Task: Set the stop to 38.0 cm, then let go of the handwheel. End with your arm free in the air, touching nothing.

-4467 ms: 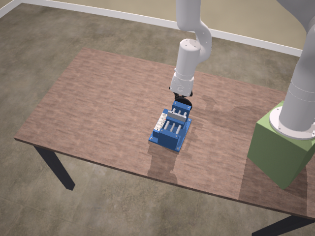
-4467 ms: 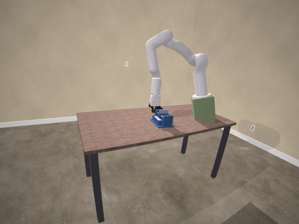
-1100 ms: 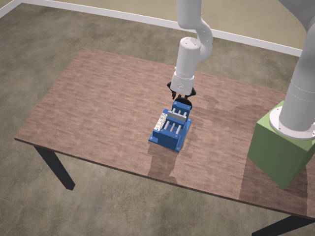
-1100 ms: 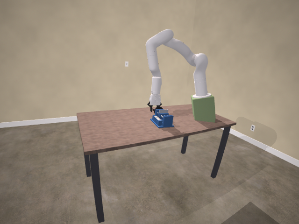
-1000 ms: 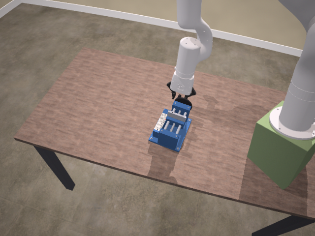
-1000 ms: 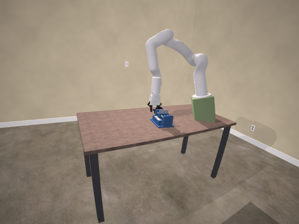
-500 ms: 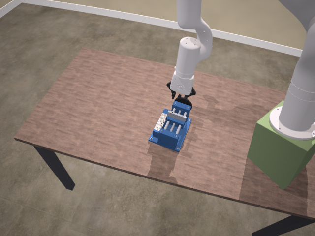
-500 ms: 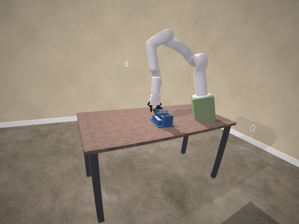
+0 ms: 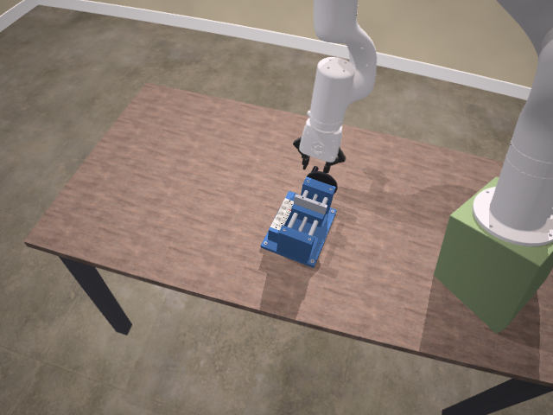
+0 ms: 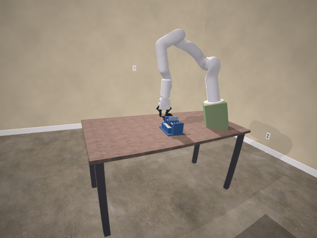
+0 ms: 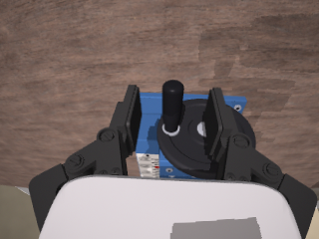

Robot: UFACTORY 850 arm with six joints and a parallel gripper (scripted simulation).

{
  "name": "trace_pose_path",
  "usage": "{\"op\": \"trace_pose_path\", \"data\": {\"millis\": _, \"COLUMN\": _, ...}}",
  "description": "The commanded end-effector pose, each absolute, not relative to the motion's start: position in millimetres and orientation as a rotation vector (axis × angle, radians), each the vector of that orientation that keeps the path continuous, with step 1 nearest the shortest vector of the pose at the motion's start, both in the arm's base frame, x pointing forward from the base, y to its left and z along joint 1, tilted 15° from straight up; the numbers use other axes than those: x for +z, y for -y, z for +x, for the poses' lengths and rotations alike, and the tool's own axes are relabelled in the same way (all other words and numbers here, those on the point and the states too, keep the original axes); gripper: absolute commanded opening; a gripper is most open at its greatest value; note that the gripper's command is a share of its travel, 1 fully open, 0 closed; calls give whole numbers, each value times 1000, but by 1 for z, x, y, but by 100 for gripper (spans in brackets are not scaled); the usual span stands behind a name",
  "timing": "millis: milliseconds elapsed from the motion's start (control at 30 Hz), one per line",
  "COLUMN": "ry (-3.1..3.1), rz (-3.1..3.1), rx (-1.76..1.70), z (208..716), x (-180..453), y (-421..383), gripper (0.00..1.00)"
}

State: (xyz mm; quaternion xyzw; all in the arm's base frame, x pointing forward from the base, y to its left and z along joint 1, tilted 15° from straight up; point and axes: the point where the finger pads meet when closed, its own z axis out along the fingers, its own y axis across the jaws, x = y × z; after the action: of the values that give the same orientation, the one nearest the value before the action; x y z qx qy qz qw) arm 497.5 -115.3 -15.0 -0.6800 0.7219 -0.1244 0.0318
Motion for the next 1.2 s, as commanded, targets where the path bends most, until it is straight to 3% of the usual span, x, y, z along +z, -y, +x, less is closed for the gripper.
{"op": "trace_pose_path", "data": {"millis": 0, "ry": -2224, "rz": -2095, "rx": -385, "z": 491, "x": 18, "y": 111, "gripper": 57}}
{"op": "trace_pose_path", "data": {"millis": 367, "ry": -2225, "rz": -2095, "rx": -385, "z": 481, "x": 60, "y": 105, "gripper": 57}}
{"op": "trace_pose_path", "data": {"millis": 1167, "ry": -2224, "rz": -2095, "rx": -385, "z": 483, "x": 63, "y": 100, "gripper": 57}}
